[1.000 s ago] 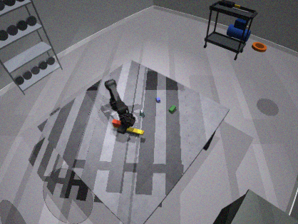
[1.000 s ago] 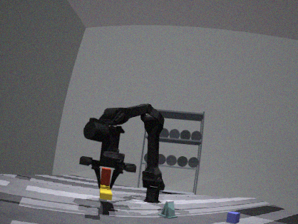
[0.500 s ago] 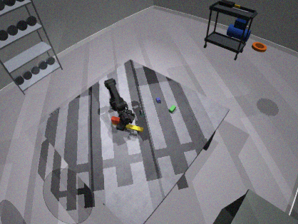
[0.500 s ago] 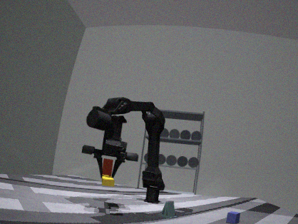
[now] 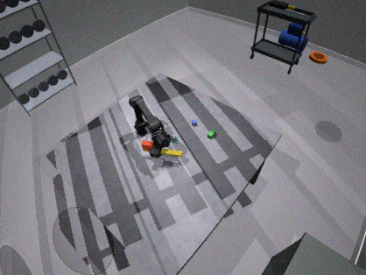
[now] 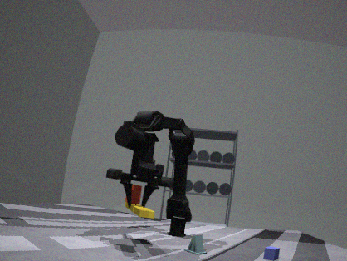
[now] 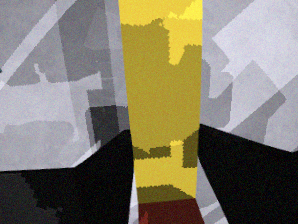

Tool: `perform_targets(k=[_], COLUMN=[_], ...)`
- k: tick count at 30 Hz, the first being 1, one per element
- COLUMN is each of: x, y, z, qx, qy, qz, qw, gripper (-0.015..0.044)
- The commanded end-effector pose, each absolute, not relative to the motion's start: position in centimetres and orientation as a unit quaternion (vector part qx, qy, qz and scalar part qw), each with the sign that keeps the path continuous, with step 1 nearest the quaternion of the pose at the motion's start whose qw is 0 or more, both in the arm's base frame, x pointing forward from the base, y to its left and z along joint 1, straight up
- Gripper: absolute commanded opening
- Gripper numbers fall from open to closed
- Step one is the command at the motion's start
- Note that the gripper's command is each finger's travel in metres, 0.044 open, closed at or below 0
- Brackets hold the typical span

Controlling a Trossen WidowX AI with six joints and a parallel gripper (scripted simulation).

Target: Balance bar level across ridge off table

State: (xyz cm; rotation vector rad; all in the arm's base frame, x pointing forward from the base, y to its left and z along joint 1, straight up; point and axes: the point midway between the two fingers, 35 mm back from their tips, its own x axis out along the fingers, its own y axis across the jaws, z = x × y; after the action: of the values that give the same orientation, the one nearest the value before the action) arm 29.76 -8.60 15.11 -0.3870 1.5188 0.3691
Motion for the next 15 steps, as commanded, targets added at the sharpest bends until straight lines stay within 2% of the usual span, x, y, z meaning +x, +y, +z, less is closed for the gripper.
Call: perform_targets(k=[1, 15], x=[30.0, 30.5], y=[-7.0, -1.5], z=[15.4, 15.4], qx=[-0.183, -0.221], qy=[0.675, 0.664], qz=[0.174, 0.214], qw=[0.693, 0.682], gripper=[0.0, 0.0])
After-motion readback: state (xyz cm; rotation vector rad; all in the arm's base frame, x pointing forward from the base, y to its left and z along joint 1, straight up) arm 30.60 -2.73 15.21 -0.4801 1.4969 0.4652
